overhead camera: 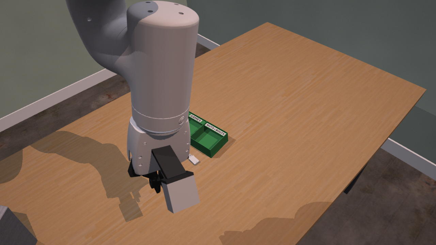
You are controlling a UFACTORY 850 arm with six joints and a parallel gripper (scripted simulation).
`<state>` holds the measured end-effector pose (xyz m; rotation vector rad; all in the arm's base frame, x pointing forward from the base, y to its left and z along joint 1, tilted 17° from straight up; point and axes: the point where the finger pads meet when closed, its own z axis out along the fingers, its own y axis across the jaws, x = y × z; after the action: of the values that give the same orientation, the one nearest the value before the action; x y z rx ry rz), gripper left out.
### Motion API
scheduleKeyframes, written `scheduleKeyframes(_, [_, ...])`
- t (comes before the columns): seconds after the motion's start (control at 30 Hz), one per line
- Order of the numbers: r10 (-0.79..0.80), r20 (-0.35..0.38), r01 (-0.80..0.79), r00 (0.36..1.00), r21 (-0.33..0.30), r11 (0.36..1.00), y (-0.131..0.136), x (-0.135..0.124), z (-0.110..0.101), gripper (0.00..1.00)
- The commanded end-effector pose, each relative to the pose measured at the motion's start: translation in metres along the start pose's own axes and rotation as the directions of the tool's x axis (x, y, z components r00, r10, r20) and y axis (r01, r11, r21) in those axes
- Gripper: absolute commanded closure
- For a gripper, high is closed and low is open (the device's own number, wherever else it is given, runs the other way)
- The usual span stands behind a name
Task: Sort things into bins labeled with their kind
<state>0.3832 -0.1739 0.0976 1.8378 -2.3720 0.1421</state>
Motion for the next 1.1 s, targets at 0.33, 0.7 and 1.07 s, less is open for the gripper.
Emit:
scheduleKeyframes(0.33, [-0.486,-0.061,0.489,0.872,0.047,0.871,-0.03,-0.05,-0.008,0.93])
scheduleKeyframes(0.7, [-0.756,-0.118,0.764,0.644,0.052,0.643,-0.042,-0.076,-0.011,0.93])
scheduleKeyframes(1.07, [-0.931,-0.18,0.948,0.318,0.029,0.318,-0.057,-0.123,-0.018,0.93])
